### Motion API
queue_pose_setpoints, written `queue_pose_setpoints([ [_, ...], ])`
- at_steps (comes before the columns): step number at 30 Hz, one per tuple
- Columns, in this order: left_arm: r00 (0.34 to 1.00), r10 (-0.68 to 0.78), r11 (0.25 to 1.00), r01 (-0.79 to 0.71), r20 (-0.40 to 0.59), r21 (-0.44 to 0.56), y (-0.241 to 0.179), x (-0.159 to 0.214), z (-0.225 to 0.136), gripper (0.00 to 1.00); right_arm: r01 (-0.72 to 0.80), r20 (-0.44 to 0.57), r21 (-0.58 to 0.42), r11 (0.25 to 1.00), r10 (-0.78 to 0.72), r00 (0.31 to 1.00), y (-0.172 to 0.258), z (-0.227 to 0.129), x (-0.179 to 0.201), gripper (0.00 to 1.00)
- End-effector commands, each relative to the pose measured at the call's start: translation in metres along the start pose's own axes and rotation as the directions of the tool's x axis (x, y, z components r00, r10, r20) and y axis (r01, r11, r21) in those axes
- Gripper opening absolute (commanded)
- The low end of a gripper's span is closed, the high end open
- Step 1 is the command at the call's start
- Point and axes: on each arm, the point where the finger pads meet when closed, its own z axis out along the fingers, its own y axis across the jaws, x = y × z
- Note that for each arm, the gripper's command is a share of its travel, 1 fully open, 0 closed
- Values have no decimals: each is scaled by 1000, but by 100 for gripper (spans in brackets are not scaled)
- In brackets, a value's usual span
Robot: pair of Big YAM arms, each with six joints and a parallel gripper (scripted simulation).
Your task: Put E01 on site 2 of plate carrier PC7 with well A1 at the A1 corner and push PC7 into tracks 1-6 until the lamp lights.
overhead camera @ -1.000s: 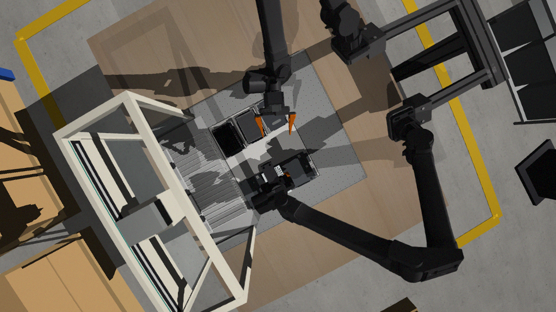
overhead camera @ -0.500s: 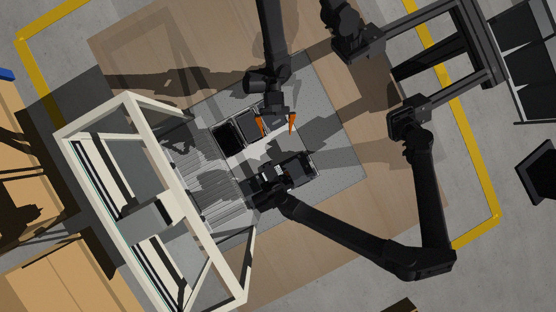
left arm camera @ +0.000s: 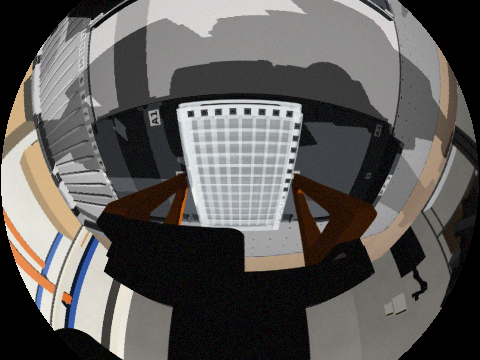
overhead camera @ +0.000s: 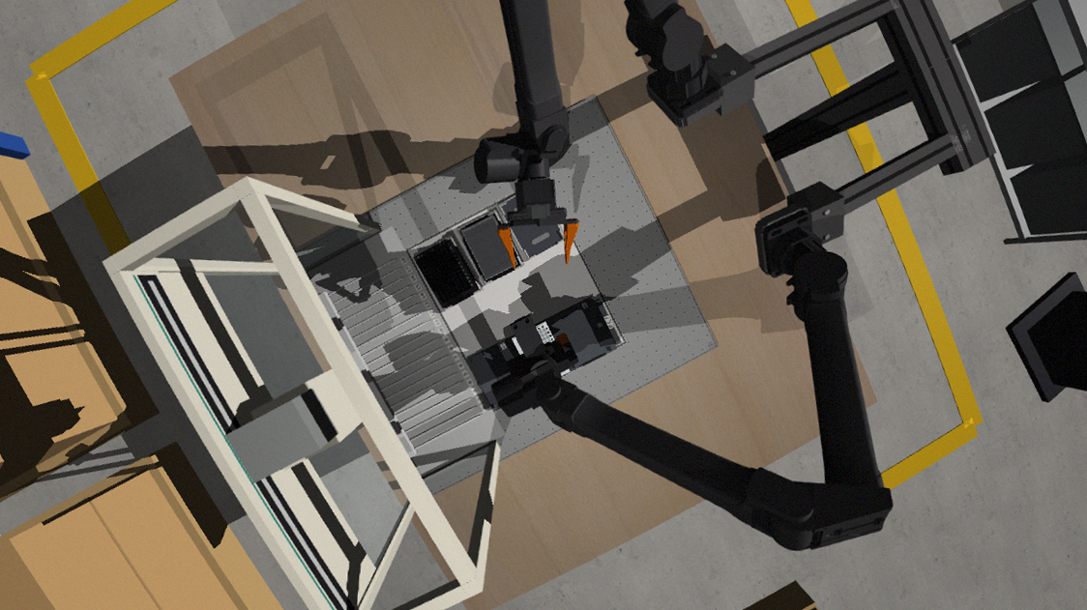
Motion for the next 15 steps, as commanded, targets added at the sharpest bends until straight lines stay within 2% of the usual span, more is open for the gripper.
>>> queue_pose_setpoints([
  [1,1000,-11,999,11,-1,-32,9,1,-25,100,12,14,30,999,-13,1000,-15,3,-5,100],
  [11,1000,-25,998,25,1,-58,5,2,-48,100,12,14,30,999,-13,1000,-15,3,-5,100],
  [15,999,-51,994,51,4,-94,37,8,-74,100,12,14,30,999,-13,1000,-15,3,-5,100],
])
